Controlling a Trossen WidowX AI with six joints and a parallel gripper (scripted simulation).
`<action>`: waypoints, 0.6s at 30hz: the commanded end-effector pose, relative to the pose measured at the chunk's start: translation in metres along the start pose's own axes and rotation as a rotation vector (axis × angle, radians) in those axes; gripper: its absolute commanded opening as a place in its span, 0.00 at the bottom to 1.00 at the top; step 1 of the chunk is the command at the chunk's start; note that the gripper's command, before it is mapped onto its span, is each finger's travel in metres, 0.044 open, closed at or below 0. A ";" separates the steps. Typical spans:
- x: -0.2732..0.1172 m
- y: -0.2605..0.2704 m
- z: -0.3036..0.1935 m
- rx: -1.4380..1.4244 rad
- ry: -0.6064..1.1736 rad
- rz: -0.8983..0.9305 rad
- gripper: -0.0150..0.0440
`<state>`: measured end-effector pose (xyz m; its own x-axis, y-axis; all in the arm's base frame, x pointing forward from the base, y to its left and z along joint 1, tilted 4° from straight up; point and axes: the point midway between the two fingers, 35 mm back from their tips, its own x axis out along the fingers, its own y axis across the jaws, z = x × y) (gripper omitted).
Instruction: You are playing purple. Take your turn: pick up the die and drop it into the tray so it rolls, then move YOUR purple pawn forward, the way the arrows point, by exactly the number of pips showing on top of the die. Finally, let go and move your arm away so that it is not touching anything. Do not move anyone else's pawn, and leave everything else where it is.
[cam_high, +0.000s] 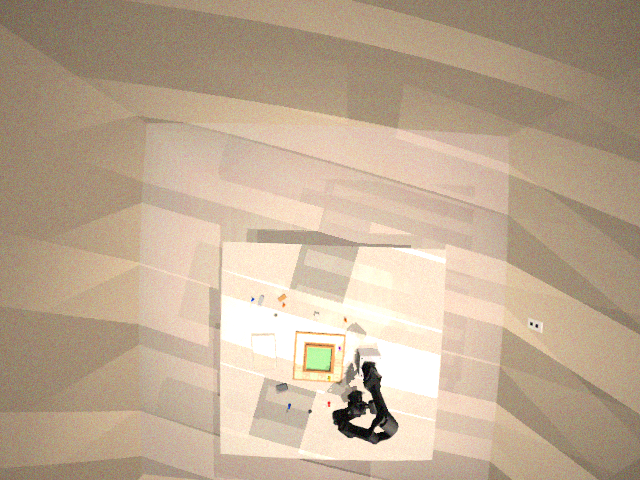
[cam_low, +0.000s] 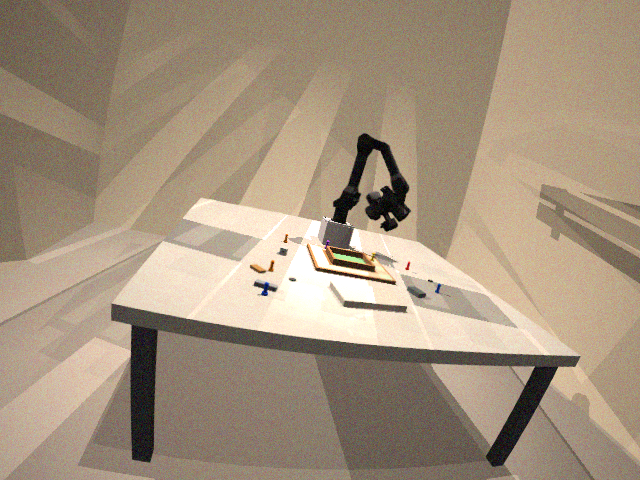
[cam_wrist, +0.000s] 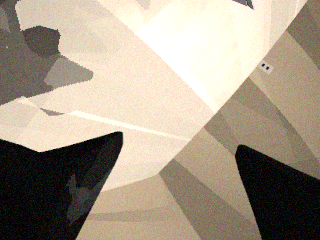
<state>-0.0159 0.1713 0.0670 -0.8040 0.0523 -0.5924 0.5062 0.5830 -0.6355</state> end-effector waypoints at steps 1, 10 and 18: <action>-0.001 0.002 0.000 -0.006 0.001 0.005 0.89; -0.074 0.072 0.035 -0.267 -0.018 0.282 0.72; -0.145 0.110 0.103 -0.472 -0.149 0.494 0.72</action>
<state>0.1513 0.1630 0.0374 -0.5250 0.2908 -0.7999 0.6021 0.7911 -0.1076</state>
